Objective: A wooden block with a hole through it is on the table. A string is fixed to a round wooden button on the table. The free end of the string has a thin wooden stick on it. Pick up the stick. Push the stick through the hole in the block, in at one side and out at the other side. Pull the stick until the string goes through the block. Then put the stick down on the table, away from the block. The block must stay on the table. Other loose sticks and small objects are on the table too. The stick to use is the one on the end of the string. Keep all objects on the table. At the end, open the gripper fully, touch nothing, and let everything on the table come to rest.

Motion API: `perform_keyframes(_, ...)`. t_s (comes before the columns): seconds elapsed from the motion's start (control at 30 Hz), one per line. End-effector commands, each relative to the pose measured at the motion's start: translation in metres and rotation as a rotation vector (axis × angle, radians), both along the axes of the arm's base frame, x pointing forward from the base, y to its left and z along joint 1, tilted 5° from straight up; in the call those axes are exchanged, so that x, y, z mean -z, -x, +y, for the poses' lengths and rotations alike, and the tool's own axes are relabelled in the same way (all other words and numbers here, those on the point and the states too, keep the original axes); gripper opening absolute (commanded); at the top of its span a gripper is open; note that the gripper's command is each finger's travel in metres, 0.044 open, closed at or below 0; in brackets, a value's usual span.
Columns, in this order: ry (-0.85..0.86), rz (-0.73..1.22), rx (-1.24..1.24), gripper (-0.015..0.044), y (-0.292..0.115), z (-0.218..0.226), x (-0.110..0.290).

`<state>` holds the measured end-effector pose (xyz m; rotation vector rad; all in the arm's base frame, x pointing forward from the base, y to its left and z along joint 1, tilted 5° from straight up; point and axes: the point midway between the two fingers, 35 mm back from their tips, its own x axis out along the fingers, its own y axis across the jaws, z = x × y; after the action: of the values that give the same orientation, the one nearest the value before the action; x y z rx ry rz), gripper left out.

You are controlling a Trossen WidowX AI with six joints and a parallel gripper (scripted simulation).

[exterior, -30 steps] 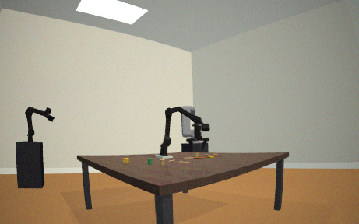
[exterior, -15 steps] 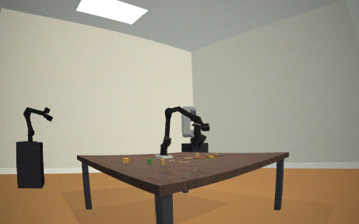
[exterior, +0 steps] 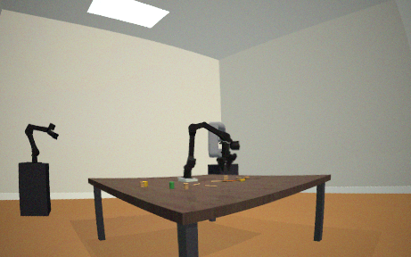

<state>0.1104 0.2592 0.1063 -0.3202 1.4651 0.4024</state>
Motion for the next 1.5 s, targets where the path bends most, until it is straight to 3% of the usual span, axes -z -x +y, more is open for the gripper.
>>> perform_keyframes(0.0,-0.062,0.052,0.844,0.044,-0.001,-0.0013,-0.0084)
perform_keyframes(0.13,-0.075,0.067,1.039,0.044,-0.0009,-0.0016,-0.009)
perform_keyframes(0.67,-0.075,0.067,1.043,0.044,-0.0009,-0.0016,-0.009)
perform_keyframes(0.93,-0.075,0.067,1.043,0.0239,-0.0009,-0.0016,-0.009)
perform_keyframes(1.47,-0.075,0.067,1.043,0.0239,-0.0018,-0.0002,-0.0003)
